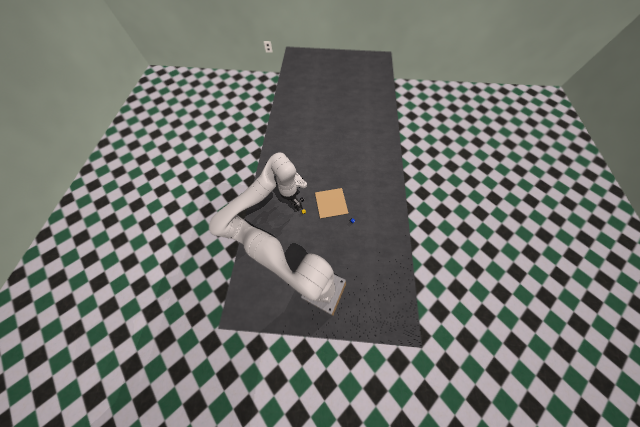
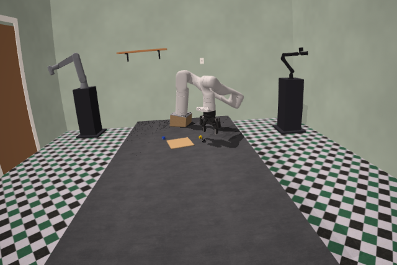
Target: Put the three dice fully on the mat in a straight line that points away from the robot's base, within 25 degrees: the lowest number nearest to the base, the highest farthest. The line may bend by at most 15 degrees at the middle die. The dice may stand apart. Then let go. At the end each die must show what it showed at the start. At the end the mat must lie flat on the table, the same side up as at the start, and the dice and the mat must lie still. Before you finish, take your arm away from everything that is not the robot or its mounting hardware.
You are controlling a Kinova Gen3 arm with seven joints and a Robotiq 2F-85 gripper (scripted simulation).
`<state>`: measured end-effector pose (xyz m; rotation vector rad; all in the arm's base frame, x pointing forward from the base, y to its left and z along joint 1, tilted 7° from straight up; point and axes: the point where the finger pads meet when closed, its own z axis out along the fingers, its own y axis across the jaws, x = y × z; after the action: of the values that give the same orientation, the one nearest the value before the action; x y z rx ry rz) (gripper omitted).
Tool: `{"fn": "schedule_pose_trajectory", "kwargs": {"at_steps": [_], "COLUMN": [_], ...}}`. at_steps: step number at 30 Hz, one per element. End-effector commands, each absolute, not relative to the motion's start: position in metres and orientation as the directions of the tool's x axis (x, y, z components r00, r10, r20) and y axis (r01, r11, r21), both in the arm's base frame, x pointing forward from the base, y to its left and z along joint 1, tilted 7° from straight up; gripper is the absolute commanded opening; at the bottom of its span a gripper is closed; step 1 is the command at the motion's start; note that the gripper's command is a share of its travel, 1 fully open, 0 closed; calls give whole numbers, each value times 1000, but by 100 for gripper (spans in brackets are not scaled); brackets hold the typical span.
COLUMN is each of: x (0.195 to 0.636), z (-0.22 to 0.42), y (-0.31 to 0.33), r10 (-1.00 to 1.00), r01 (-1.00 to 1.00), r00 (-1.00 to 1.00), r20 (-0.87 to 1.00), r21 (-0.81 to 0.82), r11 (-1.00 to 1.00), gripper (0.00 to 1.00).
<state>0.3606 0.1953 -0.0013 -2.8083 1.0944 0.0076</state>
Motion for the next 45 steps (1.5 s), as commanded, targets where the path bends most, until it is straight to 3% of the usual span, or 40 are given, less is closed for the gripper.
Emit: {"fn": "schedule_pose_trajectory", "kwargs": {"at_steps": [1,25,45], "x": [361,356,361], "z": [0,107,109], "y": [195,182,166], "r10": [-674,-674,-726], "r01": [-674,-674,-727], "r00": [737,737,685], "r20": [-51,-51,-58], "r21": [-118,-118,-113], "r11": [-729,-729,-677], "gripper": [100,100,100]}}
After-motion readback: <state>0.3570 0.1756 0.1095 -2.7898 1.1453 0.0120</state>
